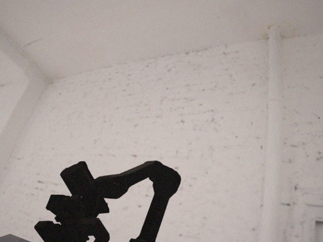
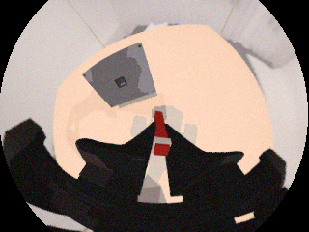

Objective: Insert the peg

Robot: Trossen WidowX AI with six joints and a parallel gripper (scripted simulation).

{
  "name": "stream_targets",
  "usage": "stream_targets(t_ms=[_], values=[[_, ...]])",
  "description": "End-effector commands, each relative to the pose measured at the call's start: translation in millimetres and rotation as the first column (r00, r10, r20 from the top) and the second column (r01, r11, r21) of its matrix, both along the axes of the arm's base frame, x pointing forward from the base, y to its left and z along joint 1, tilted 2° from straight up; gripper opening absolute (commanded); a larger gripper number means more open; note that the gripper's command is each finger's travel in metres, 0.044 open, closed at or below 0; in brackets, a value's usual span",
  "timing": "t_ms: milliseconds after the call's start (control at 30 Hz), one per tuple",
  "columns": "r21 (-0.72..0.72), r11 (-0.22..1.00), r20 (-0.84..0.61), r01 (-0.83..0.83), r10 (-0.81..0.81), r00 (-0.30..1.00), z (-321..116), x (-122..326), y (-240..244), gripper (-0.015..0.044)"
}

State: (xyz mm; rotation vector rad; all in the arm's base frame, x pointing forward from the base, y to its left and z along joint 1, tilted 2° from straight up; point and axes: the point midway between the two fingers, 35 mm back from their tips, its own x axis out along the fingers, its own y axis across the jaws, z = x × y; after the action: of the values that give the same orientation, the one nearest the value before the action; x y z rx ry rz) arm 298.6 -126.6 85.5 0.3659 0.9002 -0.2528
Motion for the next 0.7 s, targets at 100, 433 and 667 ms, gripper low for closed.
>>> stream_targets(t_ms=[100,433,667], values=[[-0.015,1.0,0.034,-0.025,0.025,0.999,-0.3,-0.4,3.0,0.0],[-0.039,0.998,0.084,-0.052,0.055,0.995,0.3,-0.5,6.5,0.0],[-0.058,0.996,0.117,-0.07,0.076,0.99,0.9,-0.9,9.0,0.0]])
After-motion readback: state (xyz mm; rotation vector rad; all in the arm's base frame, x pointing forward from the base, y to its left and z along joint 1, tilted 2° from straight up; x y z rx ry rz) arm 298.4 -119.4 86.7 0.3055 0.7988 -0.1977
